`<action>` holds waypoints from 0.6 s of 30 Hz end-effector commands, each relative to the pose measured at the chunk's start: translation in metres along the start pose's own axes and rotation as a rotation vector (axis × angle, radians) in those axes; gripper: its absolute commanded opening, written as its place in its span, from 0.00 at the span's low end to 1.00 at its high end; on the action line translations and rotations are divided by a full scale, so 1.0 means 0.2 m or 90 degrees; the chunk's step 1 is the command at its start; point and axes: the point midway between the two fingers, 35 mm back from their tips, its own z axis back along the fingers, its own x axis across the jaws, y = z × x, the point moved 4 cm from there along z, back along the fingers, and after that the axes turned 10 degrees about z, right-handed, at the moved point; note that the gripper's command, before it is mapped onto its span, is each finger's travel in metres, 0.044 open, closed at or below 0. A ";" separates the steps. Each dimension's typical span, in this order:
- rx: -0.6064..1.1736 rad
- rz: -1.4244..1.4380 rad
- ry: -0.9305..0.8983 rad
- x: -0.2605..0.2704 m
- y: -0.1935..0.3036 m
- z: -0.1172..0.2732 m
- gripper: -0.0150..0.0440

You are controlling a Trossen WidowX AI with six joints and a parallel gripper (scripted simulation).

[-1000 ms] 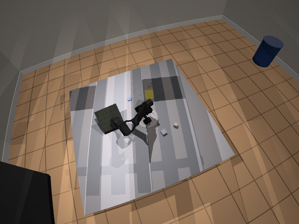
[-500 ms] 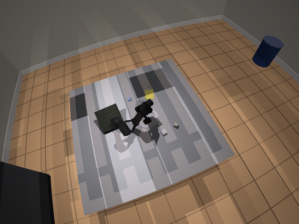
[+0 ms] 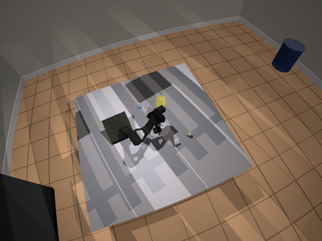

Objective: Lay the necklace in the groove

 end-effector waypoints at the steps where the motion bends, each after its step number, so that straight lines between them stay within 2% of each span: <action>1: 0.003 -0.190 0.000 0.03 -0.05 0.05 0.64; 5: 0.005 -0.394 0.005 0.06 -0.09 0.09 0.47; 18: 0.005 -0.428 0.006 0.06 -0.10 0.08 0.46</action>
